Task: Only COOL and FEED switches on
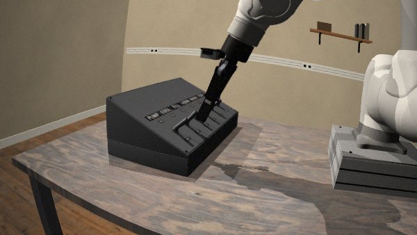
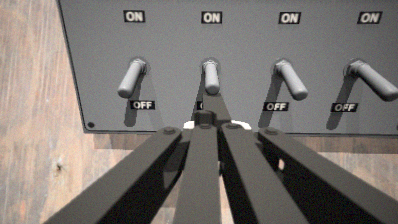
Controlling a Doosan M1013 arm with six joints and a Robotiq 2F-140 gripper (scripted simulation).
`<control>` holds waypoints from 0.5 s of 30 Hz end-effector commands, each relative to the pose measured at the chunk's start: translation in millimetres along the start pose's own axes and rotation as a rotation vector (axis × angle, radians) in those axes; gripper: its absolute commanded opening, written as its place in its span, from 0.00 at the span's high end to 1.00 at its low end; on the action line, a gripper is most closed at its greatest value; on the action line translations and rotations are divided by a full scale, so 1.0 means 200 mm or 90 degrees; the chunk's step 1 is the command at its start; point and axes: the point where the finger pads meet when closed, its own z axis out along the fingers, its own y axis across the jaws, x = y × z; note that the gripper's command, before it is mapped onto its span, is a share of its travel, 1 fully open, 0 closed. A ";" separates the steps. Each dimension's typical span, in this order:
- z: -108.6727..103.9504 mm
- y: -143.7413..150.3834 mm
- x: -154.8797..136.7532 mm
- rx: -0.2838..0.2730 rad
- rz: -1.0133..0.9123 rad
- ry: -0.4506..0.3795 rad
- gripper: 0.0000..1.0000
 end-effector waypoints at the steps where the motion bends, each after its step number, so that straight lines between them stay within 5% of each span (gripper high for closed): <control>1: 0.00 0.00 0.02 0.000 0.000 0.001 0.90; 15: 0.00 0.00 0.06 0.000 0.000 0.001 0.90</control>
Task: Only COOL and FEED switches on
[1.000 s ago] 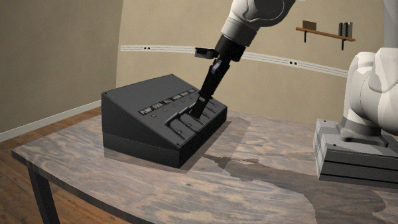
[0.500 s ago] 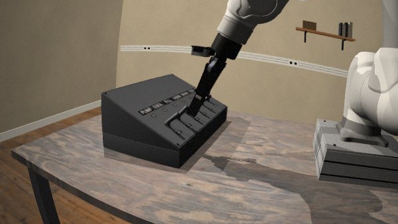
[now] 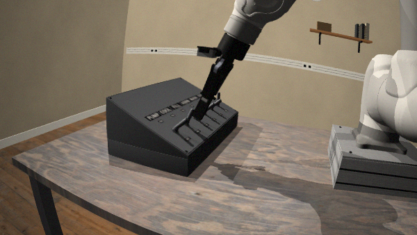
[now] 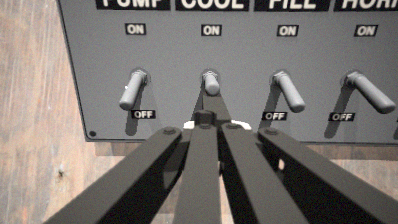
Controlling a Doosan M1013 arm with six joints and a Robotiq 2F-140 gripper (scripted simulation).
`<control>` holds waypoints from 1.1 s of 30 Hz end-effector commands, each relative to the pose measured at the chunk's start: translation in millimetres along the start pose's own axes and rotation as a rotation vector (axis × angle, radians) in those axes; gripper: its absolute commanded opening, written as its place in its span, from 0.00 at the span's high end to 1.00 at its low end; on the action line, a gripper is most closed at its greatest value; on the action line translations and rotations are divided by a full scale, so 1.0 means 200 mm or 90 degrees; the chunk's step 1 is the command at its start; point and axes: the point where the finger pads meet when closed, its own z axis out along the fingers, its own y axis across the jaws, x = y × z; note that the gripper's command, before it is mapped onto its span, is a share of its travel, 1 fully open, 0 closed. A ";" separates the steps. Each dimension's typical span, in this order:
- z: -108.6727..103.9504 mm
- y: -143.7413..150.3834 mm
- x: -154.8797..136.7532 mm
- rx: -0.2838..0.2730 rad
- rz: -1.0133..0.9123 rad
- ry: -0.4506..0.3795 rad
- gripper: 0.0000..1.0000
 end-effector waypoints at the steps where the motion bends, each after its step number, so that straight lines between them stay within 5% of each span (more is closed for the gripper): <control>1: 0.00 0.00 0.01 0.000 0.000 0.001 0.90; 33: 0.00 0.00 0.03 0.000 0.000 0.001 0.90</control>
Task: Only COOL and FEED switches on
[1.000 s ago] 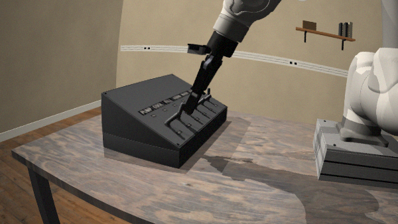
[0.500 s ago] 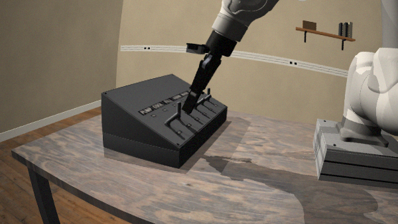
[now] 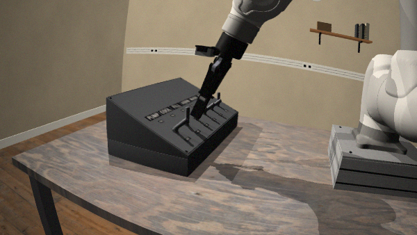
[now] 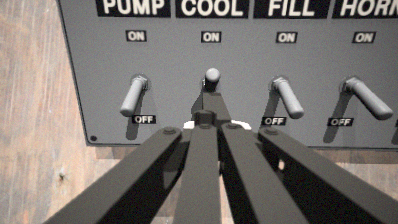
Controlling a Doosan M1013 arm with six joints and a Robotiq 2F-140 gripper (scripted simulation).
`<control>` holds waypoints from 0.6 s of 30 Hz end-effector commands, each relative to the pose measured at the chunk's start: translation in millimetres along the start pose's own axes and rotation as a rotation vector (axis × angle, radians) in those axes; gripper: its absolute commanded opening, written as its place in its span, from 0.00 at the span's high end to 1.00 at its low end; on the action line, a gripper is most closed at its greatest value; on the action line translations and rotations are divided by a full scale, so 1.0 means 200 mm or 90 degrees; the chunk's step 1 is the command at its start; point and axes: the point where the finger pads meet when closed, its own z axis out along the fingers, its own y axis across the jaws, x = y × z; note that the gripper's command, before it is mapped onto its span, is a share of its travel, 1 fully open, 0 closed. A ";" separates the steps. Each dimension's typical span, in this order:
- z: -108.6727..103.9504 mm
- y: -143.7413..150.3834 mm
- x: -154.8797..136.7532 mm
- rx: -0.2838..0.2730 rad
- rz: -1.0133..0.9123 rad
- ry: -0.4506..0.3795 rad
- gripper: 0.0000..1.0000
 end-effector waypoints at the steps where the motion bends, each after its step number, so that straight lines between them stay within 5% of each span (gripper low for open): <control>1: 0.00 0.00 0.00 0.000 0.000 0.001 0.90; 18: 0.00 0.00 -0.06 0.000 0.000 0.001 0.90</control>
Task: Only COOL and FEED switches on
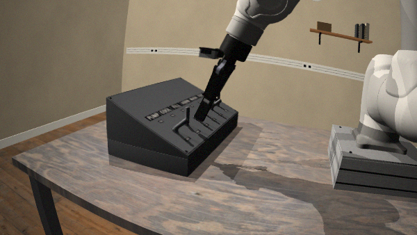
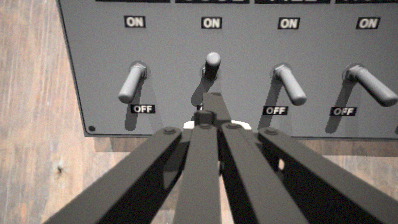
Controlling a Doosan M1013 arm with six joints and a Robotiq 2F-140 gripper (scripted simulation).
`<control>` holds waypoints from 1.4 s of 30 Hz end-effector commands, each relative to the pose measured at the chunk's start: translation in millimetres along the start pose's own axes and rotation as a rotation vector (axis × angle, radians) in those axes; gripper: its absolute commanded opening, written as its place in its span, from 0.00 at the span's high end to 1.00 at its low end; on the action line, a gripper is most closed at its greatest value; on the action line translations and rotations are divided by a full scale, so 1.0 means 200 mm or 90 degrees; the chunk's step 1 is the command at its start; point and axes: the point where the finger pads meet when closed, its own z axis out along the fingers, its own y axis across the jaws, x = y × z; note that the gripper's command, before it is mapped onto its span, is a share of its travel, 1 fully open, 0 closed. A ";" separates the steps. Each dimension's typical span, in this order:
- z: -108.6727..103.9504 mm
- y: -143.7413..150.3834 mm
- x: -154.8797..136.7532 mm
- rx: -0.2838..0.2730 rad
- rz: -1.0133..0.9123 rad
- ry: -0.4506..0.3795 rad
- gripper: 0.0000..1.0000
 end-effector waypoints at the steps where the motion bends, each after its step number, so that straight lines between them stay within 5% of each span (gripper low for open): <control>1: 0.00 0.00 0.00 0.000 0.000 0.001 0.90; 9: -0.06 0.00 0.00 0.000 0.000 0.001 0.90; 22: -0.43 0.00 0.00 0.000 0.000 0.001 0.90; 33: -0.52 0.00 0.00 0.000 0.000 0.001 0.90; 34: -0.52 0.00 0.00 0.000 0.000 0.001 0.00; 42: -0.52 0.00 0.00 0.000 0.000 0.001 0.00</control>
